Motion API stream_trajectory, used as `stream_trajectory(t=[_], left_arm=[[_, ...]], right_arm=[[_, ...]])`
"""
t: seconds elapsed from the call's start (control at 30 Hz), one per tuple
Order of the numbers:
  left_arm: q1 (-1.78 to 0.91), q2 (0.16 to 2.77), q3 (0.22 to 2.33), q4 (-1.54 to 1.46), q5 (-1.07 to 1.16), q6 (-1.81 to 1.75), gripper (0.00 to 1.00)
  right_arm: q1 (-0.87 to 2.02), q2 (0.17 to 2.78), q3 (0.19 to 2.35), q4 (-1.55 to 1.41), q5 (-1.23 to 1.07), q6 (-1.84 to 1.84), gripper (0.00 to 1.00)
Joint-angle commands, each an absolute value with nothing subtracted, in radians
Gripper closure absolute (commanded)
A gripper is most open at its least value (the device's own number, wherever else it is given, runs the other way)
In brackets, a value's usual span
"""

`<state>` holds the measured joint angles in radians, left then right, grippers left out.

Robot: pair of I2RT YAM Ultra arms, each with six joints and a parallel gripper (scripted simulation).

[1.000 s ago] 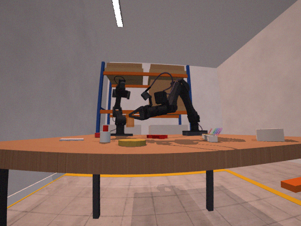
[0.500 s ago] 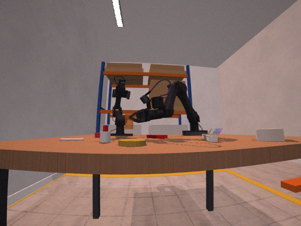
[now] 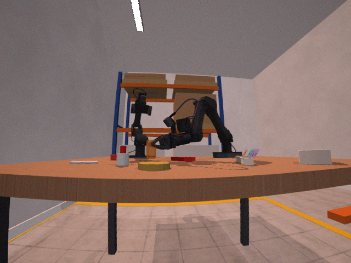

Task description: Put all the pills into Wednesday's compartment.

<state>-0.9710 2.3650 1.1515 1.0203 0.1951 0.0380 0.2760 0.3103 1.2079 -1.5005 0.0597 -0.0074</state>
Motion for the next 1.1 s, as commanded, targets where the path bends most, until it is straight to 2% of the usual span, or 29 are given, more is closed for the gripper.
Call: stream_trajectory(t=[0.0, 1.07], left_arm=[[-0.969, 2.379, 1.176, 1.057, 0.190, 0.030, 0.64], [-0.972, 2.427, 1.163, 1.105, 0.191, 0.035, 0.64]], right_arm=[[0.263, 0.295, 1.239, -1.509, 0.052, -0.016, 0.00], [0.263, 0.295, 1.239, -1.509, 0.052, -0.016, 0.00]])
